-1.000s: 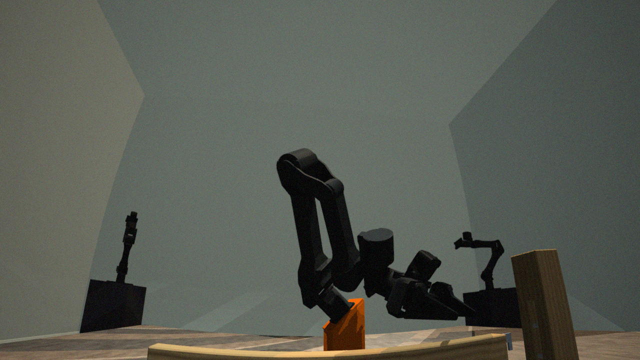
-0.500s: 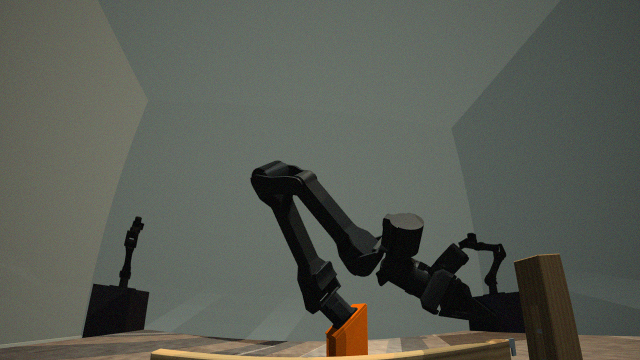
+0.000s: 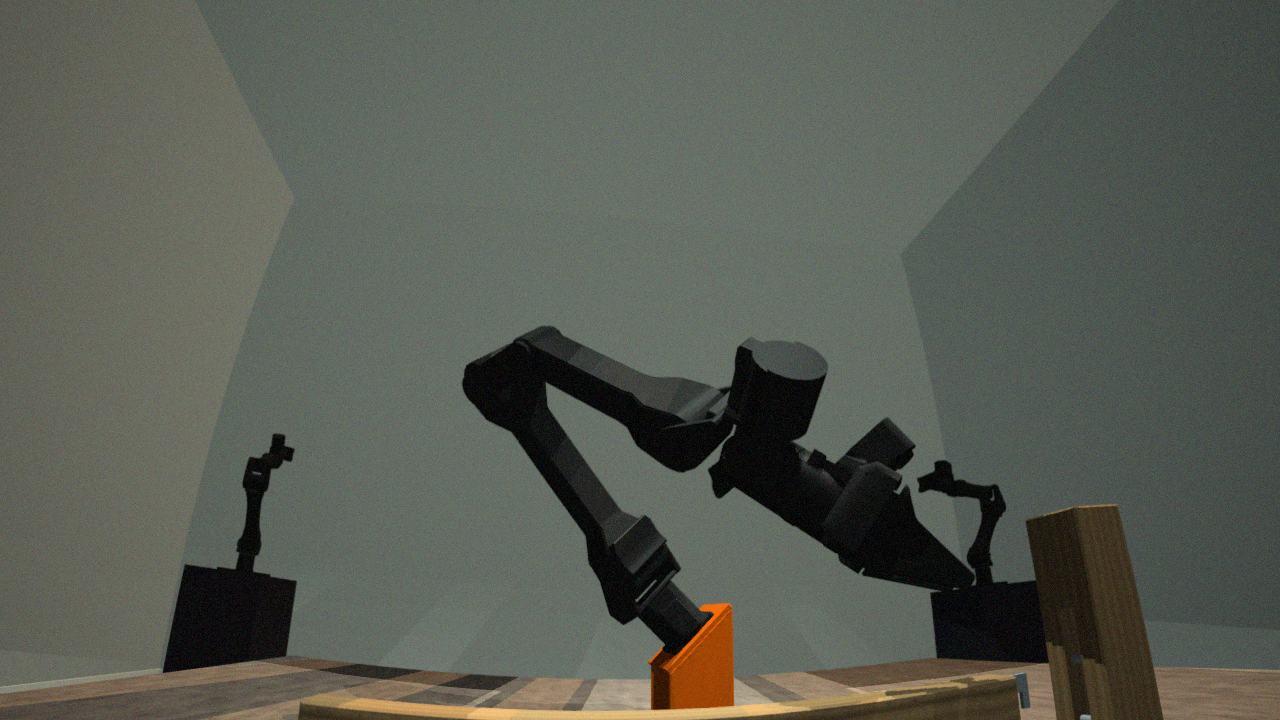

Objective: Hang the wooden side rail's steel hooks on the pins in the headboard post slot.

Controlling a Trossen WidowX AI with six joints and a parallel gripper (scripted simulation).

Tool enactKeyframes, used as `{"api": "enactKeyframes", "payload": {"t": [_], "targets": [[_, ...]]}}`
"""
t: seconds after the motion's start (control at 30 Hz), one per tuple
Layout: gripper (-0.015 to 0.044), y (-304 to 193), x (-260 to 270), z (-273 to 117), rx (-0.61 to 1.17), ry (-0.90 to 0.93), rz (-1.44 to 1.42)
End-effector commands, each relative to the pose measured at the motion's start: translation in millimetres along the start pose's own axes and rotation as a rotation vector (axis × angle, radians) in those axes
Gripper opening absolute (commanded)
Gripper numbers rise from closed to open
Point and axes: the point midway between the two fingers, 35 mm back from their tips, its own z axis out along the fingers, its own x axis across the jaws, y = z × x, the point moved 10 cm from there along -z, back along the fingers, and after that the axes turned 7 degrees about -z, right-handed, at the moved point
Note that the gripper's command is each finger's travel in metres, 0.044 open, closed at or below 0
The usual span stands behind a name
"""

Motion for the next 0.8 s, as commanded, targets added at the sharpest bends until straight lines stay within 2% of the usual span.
{"api": "enactKeyframes", "payload": {"t": [0.0, 0.6, 0.77], "targets": [[0.0440, 0.9, -7.5, -9.1, -0.003, 0.013, -0.006], [0.0440, 1.2, -7.8, -8.9, 0.001, 0.015, 0.006], [0.0440, 8.1, -16.0, -4.5, 0.109, 0.038, 0.316]]}}
